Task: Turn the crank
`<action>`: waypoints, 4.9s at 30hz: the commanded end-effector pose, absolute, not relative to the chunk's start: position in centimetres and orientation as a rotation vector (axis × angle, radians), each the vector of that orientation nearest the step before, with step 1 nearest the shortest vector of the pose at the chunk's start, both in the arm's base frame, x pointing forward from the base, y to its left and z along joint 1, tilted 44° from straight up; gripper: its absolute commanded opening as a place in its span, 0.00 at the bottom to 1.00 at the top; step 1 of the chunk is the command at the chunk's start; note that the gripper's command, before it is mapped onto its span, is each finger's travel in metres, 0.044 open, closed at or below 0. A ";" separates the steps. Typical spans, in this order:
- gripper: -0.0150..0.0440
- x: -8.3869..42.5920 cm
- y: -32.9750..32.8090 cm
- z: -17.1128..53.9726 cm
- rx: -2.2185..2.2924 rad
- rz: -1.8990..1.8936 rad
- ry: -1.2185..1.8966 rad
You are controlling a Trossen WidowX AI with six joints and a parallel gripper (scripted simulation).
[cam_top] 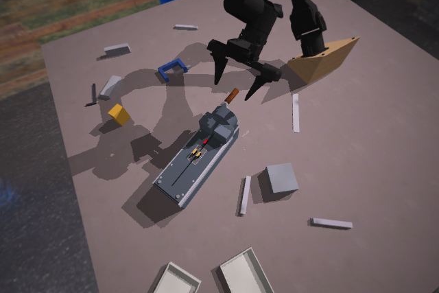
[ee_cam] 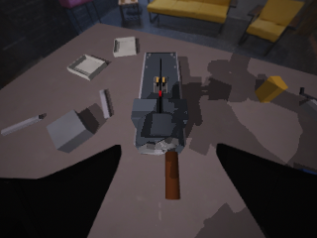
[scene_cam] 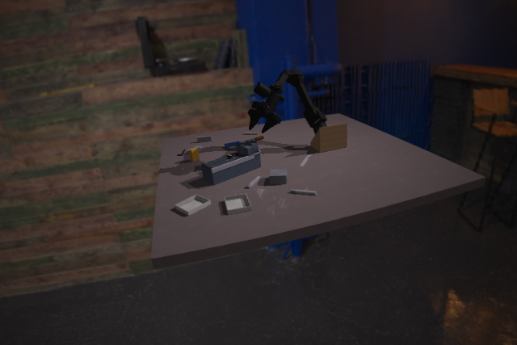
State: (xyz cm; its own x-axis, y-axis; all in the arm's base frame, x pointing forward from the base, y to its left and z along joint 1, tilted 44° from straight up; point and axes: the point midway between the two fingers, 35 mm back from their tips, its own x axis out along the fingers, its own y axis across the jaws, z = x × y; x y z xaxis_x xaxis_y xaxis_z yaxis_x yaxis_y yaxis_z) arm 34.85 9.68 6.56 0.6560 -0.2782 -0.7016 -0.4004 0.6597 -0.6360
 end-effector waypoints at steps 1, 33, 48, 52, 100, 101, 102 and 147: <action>1.00 34.9 11.6 8.8 -0.871 0.077 0.872; 1.00 44.7 16.8 6.2 -0.812 -0.170 0.939; 1.00 45.0 12.8 1.7 -0.813 -0.177 0.939; 1.00 45.0 12.8 1.7 -0.813 -0.177 0.939; 1.00 37.0 12.9 9.4 -0.856 0.012 0.885; 1.00 36.6 12.8 9.5 -0.858 0.021 0.881; 1.00 36.2 12.6 9.6 -0.861 0.030 0.878; 1.00 35.1 6.6 4.0 -0.871 0.059 0.866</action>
State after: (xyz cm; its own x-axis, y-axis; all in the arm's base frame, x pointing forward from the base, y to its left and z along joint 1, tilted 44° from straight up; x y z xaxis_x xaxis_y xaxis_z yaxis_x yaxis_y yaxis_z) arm 35.40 7.17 5.04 0.6817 -0.2823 -0.6750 -0.3635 0.6700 -0.6473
